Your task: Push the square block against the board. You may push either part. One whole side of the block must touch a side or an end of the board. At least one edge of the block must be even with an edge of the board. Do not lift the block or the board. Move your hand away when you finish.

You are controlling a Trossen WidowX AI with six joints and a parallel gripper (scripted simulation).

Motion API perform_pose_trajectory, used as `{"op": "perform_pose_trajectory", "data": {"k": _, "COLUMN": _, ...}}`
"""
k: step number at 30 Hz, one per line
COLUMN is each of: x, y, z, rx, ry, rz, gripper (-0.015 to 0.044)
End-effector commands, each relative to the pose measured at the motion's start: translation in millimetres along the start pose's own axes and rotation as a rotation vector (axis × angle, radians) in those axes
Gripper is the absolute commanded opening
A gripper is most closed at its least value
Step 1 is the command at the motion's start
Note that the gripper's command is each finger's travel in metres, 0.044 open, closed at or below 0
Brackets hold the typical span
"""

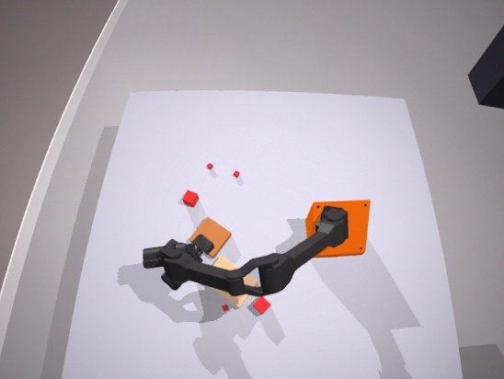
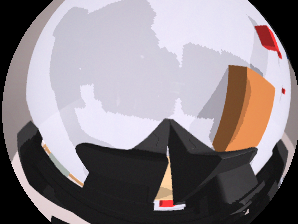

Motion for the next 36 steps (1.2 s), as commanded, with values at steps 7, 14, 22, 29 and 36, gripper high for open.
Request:
{"op": "perform_pose_trajectory", "data": {"k": 7, "x": 0.1, "y": 0.2, "z": -53.4, "rx": -0.007, "ry": -0.002, "rz": -0.009, "gripper": 0.0}}
{"op": "perform_pose_trajectory", "data": {"k": 14, "x": 8.3, "y": 4.9, "z": -53.5, "rx": 0.0, "ry": -0.017, "rz": -0.146, "gripper": 0.0}}
{"op": "perform_pose_trajectory", "data": {"k": 22, "x": 29.1, "y": 18.5, "z": -53.4, "rx": 0.005, "ry": -0.016, "rz": -0.415, "gripper": 0.0}}
{"op": "perform_pose_trajectory", "data": {"k": 29, "x": 47.1, "y": 29.3, "z": -53.3, "rx": 0.005, "ry": -0.013, "rz": -0.655, "gripper": 0.0}}
{"op": "perform_pose_trajectory", "data": {"k": 36, "x": 65.4, "y": 39.0, "z": -53.4, "rx": 0.003, "ry": -0.011, "rz": -0.895, "gripper": 0.0}}
Point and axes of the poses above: the point midway between the two fingers, 35 mm back from their tips, its own z axis out along the fingers, its own y axis across the jaws, x = y × z, the point moved 2 cm from there along -z, back along the fingers, and after that the axes turned 11 degrees about -z, right-handed, at the moved point
